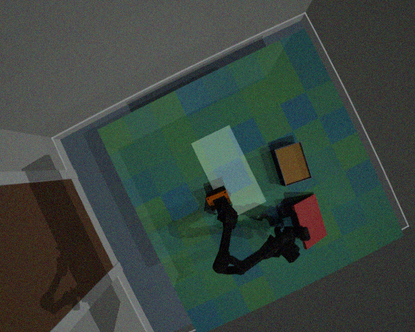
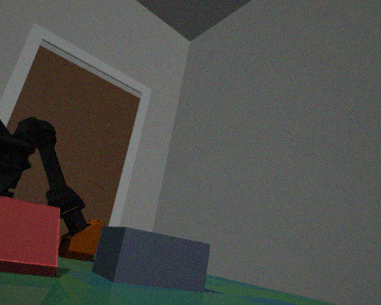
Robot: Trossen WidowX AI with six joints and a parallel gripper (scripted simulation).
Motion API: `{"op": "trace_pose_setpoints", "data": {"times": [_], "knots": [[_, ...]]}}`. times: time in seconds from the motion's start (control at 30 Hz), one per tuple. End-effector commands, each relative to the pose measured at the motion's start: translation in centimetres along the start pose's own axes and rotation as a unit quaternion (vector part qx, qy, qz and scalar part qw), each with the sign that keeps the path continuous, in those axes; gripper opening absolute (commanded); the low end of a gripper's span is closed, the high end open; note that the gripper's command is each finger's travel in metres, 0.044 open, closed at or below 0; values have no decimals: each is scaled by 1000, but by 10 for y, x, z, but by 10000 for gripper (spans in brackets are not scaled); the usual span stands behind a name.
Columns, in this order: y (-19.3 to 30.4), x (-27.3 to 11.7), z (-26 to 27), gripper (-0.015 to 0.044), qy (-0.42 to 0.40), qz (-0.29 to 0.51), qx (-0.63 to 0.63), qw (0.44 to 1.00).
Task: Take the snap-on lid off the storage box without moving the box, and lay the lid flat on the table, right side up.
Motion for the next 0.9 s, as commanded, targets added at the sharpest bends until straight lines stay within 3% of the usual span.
{"op": "trace_pose_setpoints", "data": {"times": [0.0, 0.87], "knots": [[3, 6, -10, 0, 17, 4, -2, 1000], [2, 19, -27, 0, 17, 4, -2, 1000]]}}
Point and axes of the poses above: the point midway between the two fingers, 35 mm back from their tips, its own x axis out along the fingers, its own z axis across the jaws, y = z × x, the point moved 8 cm from there along -x, back along the fingers, and after that the axes turned 5 degrees about x, right-handed, at the moved point
